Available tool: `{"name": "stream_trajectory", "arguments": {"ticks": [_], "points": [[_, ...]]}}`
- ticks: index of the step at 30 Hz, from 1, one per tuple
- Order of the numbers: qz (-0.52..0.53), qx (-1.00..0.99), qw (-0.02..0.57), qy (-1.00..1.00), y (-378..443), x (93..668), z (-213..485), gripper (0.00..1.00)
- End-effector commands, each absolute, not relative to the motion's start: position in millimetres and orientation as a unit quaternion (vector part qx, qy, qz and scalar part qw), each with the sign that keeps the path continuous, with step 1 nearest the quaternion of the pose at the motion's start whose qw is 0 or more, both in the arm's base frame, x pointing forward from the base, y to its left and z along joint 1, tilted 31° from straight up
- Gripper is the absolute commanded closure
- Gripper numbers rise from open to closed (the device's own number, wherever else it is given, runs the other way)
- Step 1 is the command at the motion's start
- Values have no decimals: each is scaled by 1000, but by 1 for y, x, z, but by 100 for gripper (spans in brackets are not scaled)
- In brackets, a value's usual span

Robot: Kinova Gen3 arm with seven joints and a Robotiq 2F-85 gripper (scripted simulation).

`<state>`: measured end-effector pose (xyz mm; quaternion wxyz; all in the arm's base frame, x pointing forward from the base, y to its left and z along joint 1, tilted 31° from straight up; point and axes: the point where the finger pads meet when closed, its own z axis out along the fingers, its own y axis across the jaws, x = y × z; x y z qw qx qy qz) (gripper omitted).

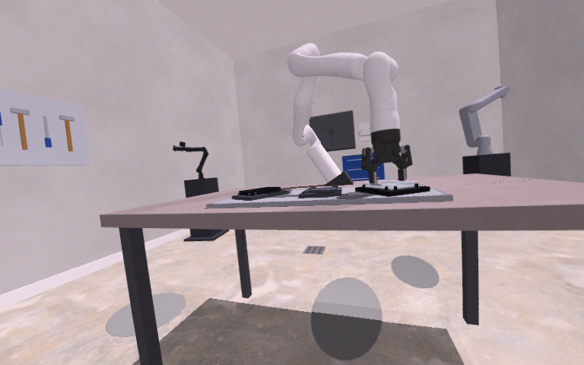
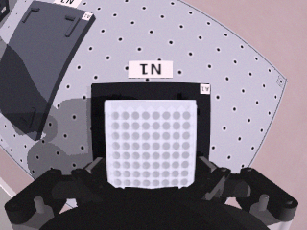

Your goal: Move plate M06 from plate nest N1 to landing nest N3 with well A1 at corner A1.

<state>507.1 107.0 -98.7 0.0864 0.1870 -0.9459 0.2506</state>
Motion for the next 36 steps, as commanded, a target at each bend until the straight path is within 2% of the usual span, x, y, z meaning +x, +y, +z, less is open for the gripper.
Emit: {"name": "stream_trajectory", "arguments": {"ticks": [1,7,8,36], "points": [[251,181,86,-947,104,507,-100,0],[251,181,86,-947,104,507,-100,0],[251,181,86,-947,104,507,-100,100],[251,181,86,-947,104,507,-101,100]]}}
